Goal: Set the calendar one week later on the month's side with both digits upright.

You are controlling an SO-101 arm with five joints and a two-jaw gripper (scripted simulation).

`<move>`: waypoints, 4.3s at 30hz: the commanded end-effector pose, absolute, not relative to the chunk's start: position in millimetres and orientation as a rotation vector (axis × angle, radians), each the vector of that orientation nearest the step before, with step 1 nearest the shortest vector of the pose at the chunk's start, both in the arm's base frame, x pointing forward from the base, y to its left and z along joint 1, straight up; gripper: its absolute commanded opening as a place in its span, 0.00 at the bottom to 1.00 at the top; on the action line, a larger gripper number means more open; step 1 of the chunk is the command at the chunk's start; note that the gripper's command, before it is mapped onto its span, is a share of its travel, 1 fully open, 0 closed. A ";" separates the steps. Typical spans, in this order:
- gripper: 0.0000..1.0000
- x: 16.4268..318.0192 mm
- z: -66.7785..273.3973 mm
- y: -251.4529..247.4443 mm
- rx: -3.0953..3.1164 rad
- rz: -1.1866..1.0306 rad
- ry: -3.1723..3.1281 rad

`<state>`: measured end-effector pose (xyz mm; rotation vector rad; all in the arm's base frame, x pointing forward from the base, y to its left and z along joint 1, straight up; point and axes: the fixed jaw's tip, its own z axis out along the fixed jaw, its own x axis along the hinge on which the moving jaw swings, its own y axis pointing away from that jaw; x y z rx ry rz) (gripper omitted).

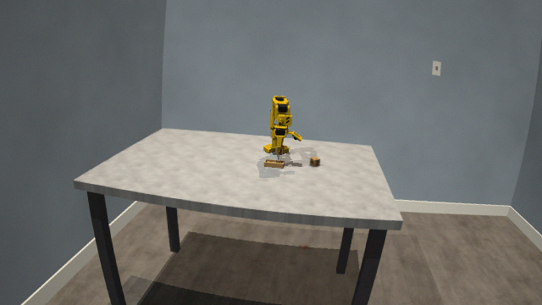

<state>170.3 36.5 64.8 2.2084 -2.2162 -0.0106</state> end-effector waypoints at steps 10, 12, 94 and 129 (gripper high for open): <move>0.00 176.9 74.0 39.1 2.240 0.038 -2.256; 0.00 176.9 74.0 39.1 2.240 0.038 -2.256; 0.00 176.4 67.9 35.2 2.227 0.039 -2.268; 0.00 175.6 55.9 35.0 2.231 0.039 -2.264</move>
